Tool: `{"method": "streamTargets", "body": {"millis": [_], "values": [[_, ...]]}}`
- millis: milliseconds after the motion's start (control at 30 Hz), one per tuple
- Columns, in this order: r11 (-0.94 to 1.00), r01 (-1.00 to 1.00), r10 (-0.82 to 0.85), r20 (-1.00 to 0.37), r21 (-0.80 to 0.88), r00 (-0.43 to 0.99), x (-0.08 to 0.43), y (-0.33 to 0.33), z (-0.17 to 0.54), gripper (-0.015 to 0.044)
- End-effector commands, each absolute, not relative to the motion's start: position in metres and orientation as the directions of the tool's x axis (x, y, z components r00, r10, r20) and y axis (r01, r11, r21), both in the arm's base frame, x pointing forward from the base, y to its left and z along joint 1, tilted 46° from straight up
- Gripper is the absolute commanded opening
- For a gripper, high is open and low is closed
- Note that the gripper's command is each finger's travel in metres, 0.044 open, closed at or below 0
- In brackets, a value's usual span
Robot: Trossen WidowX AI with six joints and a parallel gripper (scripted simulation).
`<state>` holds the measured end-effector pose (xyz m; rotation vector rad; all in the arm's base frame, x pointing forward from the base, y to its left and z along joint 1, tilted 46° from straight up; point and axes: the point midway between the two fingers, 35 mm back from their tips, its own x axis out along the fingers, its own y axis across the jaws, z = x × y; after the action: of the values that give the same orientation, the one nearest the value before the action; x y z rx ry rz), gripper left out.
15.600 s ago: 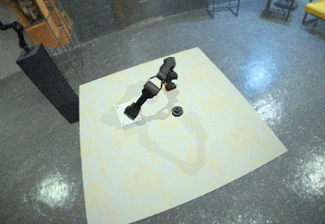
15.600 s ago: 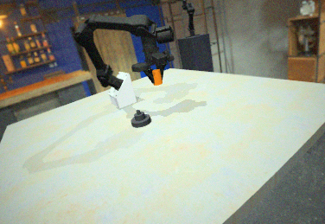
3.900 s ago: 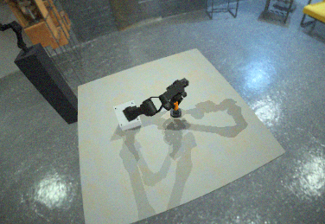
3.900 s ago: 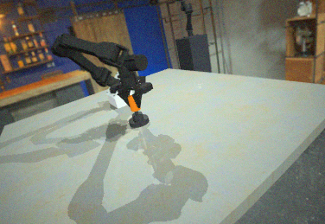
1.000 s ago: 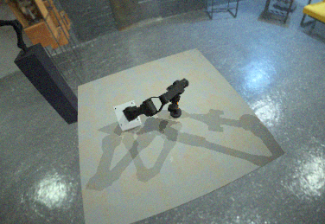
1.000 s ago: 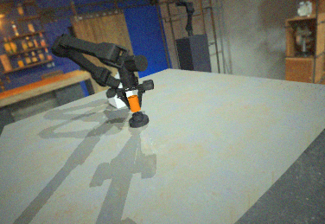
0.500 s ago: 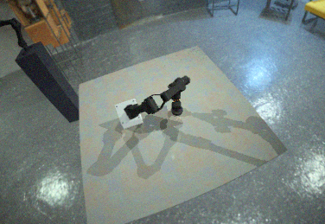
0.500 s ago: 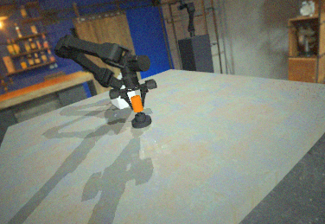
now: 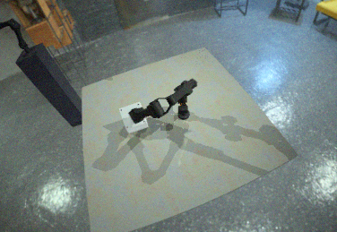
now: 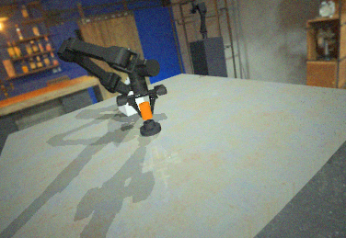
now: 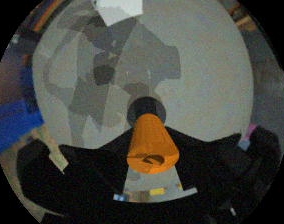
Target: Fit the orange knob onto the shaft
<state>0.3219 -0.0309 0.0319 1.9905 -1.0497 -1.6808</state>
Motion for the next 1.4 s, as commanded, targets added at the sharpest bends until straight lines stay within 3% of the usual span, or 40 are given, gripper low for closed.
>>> {"method": "streamTargets", "body": {"millis": [0, 200, 433, 1367], "values": [[-0.675, -0.316, -0.711, -0.703, 0.667, 0.034, 0.3226, -0.031, 0.0314, 0.0], [-0.677, -0.308, -0.71, -0.703, 0.669, 0.034, 0.3228, -0.0281, 0.035, 0.0], [-0.702, -0.112, -0.71, -0.703, 0.704, 0.034, 0.323, -0.0283, 0.0343, 0.0], [-0.704, -0.059, -0.71, -0.703, 0.708, 0.034, 0.3232, -0.0278, 0.0353, 0.0]]}}
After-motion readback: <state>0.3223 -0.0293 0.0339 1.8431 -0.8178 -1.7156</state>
